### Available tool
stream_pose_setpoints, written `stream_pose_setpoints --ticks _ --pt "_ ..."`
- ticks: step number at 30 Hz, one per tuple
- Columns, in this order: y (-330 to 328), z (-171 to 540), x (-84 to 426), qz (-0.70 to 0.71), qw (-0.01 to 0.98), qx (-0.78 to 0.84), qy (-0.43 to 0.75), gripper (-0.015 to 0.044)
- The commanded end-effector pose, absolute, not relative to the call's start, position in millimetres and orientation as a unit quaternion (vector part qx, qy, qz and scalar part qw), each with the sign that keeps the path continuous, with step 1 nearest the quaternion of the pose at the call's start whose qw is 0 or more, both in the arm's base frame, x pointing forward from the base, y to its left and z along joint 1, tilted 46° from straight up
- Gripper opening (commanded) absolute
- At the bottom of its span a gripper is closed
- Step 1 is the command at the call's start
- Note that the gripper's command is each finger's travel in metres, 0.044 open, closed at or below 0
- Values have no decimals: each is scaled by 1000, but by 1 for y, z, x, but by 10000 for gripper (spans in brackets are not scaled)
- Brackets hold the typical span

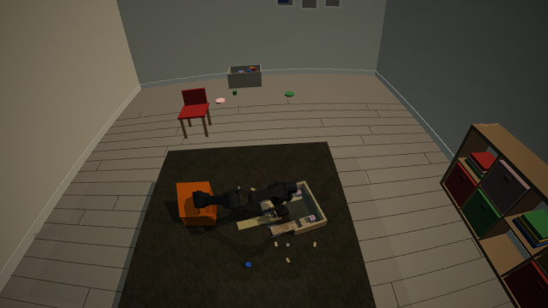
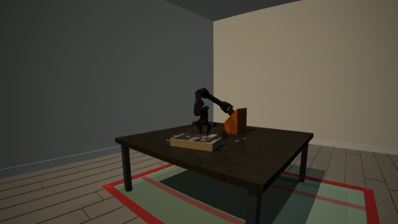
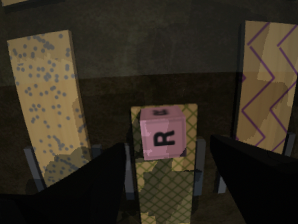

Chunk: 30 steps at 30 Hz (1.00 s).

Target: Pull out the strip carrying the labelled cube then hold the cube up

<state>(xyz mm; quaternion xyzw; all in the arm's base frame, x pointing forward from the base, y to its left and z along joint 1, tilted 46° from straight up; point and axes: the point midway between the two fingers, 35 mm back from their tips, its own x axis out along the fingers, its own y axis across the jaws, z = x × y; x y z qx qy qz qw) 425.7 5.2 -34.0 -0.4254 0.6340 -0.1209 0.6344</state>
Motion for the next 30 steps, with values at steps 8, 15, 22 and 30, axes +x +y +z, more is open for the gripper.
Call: stream_pose_setpoints --ticks 8,15,22,30 --pt "-10 -49 427 -121 630 -427 637 250" --pt "-18 -57 429 -122 630 -428 637 250" --pt "-23 -62 429 -122 630 -428 637 250" --pt "-21 -61 430 -121 632 -425 636 138"
